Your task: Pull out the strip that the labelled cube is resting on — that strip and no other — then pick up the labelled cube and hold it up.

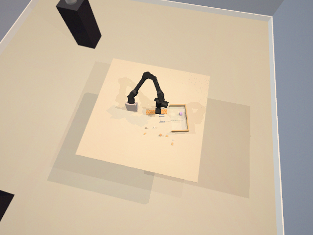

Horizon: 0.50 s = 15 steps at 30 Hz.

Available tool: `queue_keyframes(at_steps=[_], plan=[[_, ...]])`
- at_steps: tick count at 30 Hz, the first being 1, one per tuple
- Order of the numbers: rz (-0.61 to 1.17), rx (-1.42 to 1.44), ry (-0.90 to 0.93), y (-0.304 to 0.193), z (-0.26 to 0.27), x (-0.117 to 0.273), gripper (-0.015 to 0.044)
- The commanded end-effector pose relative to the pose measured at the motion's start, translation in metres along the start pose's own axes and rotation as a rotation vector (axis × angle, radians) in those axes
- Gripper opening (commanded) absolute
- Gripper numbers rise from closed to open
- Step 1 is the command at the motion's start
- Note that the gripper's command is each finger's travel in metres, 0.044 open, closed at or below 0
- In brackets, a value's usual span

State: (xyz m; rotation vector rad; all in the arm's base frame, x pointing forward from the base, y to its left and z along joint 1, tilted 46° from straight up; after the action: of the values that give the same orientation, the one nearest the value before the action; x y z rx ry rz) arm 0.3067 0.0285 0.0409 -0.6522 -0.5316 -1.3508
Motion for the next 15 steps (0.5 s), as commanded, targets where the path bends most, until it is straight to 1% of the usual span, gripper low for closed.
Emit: queue_keyframes(at_steps=[1,5,15], plan=[[-0.01,0.005,-0.005,-0.003,0.0,0.016,0.0],[-0.01,0.005,-0.006,-0.003,0.0,0.036,0.0],[-0.01,0.005,-0.006,-0.003,0.0,0.037,0.0]])
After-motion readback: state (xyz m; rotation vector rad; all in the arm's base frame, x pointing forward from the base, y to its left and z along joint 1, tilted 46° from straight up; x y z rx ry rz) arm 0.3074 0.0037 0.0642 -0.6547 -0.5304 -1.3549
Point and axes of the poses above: the point midway between the two fingers, 35 mm back from their tips, its own x axis back along the fingers, its own z axis across the jaws, y = z × x, the point moved 10 cm from there along x, back along the fingers, and after that the axes turned 15 degrees about -x, right-handed, at the moved point
